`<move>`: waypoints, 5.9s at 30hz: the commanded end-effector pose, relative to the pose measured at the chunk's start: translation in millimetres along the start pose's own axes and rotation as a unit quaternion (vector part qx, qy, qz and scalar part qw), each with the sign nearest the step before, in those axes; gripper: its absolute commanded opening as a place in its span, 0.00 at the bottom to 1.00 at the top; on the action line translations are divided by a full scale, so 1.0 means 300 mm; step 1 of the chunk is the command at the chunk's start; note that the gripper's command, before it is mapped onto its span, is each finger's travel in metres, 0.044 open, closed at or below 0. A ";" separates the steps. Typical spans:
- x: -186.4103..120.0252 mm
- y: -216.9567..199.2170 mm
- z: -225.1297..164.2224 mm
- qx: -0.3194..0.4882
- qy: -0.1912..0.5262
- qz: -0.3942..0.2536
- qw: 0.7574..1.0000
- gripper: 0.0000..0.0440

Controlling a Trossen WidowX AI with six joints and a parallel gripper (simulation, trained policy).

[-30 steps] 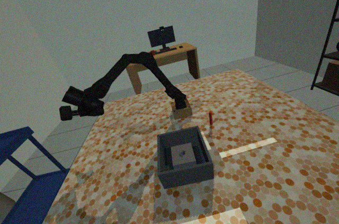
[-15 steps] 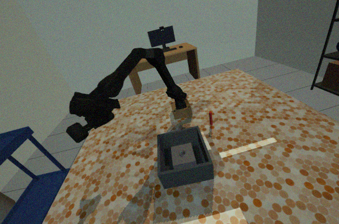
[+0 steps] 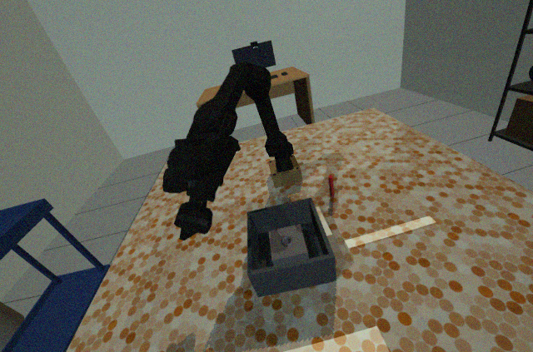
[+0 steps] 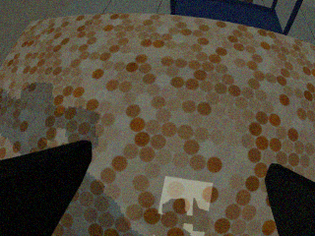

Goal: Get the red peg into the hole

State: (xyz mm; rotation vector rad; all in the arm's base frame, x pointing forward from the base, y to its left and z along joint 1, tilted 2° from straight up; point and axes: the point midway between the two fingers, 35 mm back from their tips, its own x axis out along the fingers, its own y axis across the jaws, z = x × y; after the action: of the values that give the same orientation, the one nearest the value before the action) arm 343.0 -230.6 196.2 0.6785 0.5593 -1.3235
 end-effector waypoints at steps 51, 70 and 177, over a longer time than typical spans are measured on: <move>-0.662 -0.495 -1.112 -0.378 0.294 0.006 0.878 1.00; -0.483 -0.530 -1.319 -0.395 0.293 0.043 0.870 0.89; -0.072 0.086 -0.734 -0.308 0.275 0.084 0.907 0.61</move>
State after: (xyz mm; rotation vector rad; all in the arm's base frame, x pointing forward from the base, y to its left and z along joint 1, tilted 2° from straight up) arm 361.3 -54.1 61.6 0.5381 1.2733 -0.7268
